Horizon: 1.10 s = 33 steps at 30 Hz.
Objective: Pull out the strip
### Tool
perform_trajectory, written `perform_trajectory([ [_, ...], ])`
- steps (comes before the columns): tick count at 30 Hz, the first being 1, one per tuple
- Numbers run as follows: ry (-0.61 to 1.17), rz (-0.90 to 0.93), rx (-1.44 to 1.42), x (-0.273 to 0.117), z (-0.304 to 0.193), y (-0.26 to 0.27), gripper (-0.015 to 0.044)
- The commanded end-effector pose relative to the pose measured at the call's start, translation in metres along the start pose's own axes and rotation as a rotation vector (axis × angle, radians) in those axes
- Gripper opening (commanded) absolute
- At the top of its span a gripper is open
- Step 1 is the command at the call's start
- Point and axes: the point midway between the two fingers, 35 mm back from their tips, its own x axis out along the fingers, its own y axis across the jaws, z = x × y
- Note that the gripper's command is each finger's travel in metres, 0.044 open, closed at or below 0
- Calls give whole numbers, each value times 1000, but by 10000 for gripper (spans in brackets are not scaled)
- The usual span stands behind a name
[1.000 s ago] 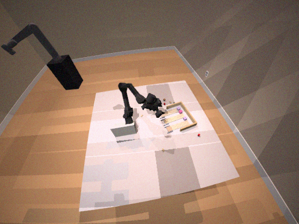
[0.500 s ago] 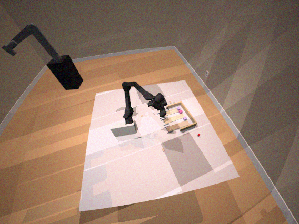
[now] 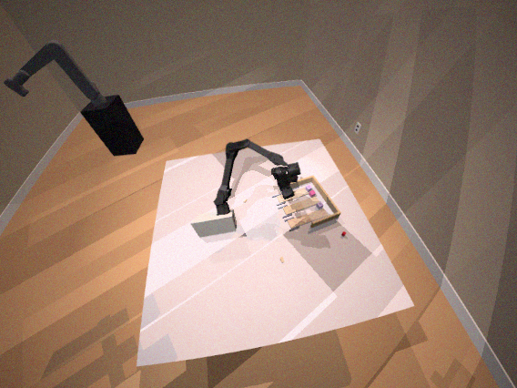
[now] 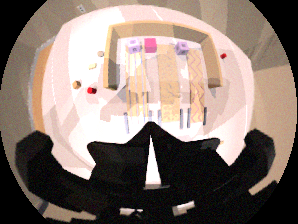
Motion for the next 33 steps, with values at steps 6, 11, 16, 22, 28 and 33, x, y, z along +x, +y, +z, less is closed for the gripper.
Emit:
perform_trajectory([
  [6, 219, 18, -65, 25, -1, 32, 0],
  [11, 219, 18, -65, 27, -2, 32, 0],
  [16, 219, 17, -66, 35, -2, 31, 0],
  [22, 219, 17, -66, 45, -4, 30, 0],
  [28, 219, 17, -66, 55, -5, 30, 0],
  [33, 219, 17, -66, 63, -7, 29, 0],
])
